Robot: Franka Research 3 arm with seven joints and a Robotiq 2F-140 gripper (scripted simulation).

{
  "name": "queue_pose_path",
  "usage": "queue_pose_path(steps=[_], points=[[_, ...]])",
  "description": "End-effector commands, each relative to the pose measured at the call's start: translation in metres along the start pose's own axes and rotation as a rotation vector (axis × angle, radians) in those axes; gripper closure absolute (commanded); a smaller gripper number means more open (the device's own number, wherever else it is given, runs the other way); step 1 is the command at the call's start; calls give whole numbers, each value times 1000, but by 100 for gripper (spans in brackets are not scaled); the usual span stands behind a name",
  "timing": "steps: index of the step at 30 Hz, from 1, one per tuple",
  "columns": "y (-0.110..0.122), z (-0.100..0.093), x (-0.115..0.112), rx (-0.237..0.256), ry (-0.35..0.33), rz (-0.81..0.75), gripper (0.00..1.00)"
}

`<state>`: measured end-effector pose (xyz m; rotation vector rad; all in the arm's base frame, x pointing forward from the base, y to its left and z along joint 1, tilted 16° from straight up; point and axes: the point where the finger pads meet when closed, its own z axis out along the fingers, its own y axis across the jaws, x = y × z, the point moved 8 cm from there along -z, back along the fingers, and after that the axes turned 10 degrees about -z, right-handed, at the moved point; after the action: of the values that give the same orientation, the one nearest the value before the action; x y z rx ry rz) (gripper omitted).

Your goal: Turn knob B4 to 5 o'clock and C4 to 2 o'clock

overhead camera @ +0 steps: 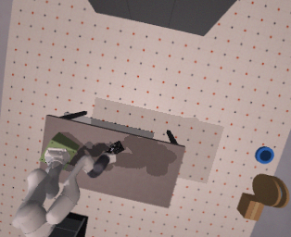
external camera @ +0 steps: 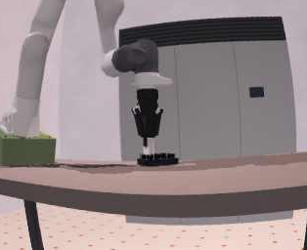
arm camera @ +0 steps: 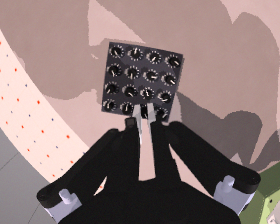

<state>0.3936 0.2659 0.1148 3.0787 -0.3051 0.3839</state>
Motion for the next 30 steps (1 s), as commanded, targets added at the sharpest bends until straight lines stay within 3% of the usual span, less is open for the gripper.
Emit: queue_pose_path(steps=[1,15,30], points=[[-1,0,-2,-3,24,127,95],[-1,0,-2,-1,24,299,95],[-1,0,-2,0,24,345,95]])
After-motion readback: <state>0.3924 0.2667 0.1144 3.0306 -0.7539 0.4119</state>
